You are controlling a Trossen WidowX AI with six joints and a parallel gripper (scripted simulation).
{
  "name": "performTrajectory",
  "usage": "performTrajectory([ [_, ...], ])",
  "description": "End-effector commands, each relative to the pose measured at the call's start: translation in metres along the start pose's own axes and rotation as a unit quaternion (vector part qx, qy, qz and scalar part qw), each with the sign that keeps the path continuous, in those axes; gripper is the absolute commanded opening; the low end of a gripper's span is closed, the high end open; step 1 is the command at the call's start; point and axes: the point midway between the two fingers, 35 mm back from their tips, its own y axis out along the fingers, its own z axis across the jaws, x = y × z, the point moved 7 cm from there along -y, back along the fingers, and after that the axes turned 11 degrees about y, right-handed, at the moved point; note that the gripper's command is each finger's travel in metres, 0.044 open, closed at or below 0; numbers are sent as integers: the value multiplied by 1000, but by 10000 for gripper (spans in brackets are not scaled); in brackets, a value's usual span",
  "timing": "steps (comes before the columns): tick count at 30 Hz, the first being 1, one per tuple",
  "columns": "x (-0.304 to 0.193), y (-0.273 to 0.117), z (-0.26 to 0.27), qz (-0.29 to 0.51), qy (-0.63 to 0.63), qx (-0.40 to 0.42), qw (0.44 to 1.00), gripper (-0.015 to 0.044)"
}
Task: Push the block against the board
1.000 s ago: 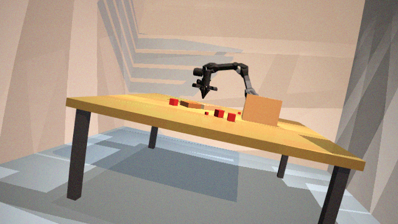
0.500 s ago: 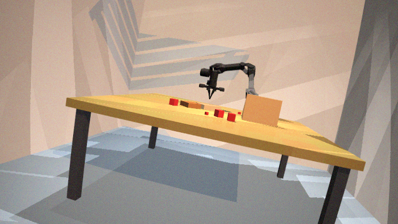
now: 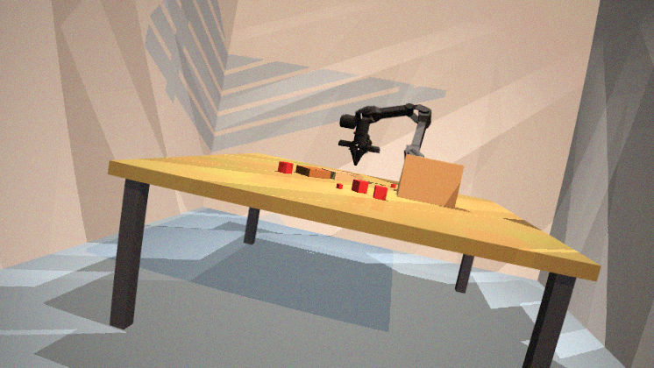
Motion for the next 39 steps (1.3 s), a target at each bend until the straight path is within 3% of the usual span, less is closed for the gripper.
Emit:
performTrajectory([
  [1, 6, 1, -12, 2, 67, 1, 998, 0],
  [7, 13, 3, -30, 2, 168, 0, 986, 0],
  [14, 13, 6, -32, 2, 179, 0, 984, 0],
  [20, 15, 58, -33, 0, 179, 3, 984, 0],
  [39, -8, 59, -28, 1, 180, 1, 984, 0],
])
